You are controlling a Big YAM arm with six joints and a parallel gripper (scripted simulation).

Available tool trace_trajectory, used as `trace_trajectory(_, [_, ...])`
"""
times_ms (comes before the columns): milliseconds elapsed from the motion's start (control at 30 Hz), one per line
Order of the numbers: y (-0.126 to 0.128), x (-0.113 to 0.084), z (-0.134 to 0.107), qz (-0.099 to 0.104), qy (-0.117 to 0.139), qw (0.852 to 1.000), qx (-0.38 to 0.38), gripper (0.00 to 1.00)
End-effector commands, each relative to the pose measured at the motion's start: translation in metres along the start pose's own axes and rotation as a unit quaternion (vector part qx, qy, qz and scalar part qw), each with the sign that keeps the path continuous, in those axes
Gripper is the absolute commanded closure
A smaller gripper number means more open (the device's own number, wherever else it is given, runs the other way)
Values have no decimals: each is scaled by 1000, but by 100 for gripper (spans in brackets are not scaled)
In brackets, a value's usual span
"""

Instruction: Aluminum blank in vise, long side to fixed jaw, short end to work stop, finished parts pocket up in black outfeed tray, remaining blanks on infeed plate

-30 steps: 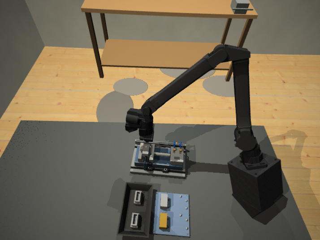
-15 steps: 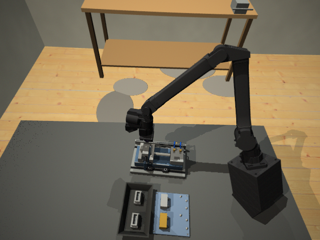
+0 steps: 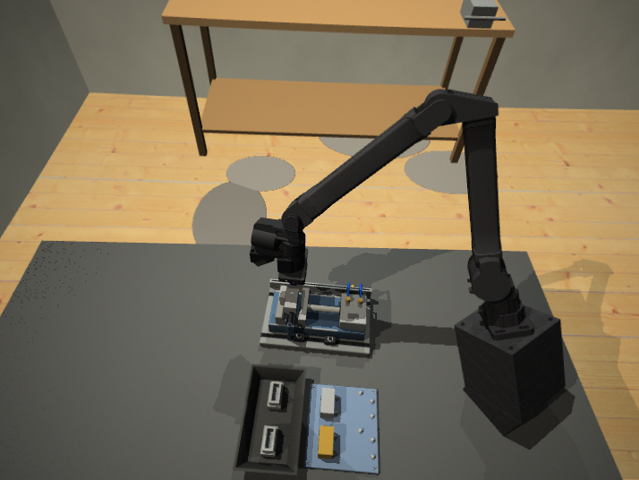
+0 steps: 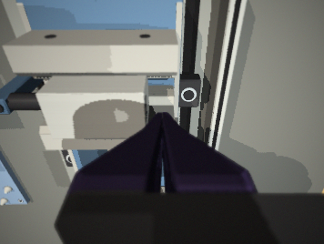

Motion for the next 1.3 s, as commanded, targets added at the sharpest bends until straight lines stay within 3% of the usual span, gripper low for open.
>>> trace_trajectory(0, [-2,17,-4,-2,10,1000,-2,100])
trace_trajectory(1267, [-2,27,-5,-2,10,1000,-2,100])
Point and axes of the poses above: the point where the finger pads meet when closed, its own x axis out along the fingers, its own y axis across the jaws, z = x × y, the point moved 2 cm from there along -x, back along the fingers, and after that the axes turned 8 degrees about x, right-handed, at the moved point
